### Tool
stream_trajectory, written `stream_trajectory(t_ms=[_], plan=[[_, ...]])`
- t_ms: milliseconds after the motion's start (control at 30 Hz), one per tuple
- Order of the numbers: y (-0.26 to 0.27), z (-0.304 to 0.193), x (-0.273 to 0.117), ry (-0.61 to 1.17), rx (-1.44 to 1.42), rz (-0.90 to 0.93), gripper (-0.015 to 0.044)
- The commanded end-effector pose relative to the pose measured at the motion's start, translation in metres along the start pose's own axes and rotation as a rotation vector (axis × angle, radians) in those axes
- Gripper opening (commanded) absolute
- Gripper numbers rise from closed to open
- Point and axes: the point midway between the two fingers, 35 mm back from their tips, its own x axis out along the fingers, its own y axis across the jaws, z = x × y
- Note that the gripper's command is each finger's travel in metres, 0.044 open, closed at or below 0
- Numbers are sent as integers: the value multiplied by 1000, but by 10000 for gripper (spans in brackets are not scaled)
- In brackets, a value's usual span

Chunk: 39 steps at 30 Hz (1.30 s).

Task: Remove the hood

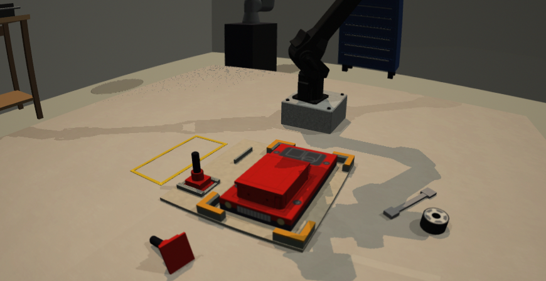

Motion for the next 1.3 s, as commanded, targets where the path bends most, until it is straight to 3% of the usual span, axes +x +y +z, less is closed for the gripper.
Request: stream_trajectory(t_ms=[0,633,1267], plan=[[8,-37,5,106,-7,30,440],[74,-196,-21,594,-29,254,440],[143,-310,-119,1032,-81,517,440]])
